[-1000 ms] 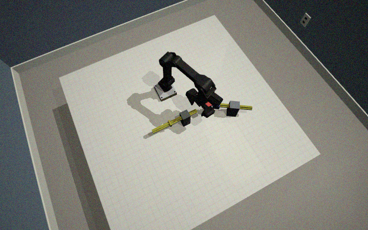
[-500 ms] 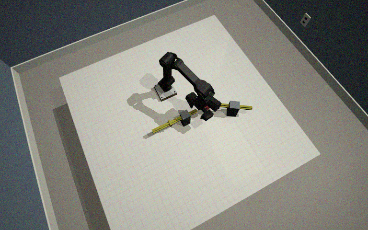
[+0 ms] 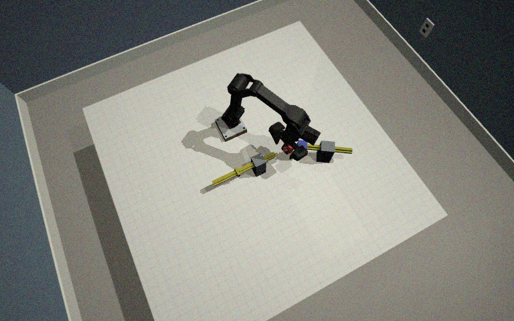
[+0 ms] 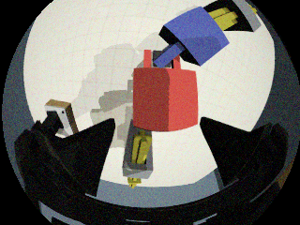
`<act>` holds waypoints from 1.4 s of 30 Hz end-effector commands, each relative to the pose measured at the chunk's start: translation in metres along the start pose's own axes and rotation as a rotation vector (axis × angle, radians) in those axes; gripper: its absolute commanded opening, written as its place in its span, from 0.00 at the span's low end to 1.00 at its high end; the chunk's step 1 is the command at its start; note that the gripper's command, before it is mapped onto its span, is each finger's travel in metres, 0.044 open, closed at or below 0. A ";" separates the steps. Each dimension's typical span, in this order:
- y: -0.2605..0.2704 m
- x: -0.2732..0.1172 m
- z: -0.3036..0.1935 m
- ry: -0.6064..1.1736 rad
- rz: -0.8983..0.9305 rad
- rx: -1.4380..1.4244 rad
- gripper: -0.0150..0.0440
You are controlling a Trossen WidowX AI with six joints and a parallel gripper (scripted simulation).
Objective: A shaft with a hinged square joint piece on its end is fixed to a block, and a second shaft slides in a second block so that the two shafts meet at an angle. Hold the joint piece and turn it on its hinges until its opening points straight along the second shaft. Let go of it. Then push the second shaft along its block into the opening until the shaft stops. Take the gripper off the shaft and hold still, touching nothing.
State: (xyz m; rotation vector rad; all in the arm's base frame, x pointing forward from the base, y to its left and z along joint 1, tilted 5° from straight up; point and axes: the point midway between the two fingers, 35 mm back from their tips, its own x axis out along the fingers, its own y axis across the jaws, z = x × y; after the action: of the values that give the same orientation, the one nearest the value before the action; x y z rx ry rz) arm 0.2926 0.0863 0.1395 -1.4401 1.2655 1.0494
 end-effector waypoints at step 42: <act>-0.001 0.026 0.014 0.005 -0.003 0.004 0.56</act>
State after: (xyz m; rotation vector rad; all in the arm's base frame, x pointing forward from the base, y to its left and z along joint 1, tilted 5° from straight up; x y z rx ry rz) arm 0.2959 0.0955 0.1123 -1.4349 1.2677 1.0392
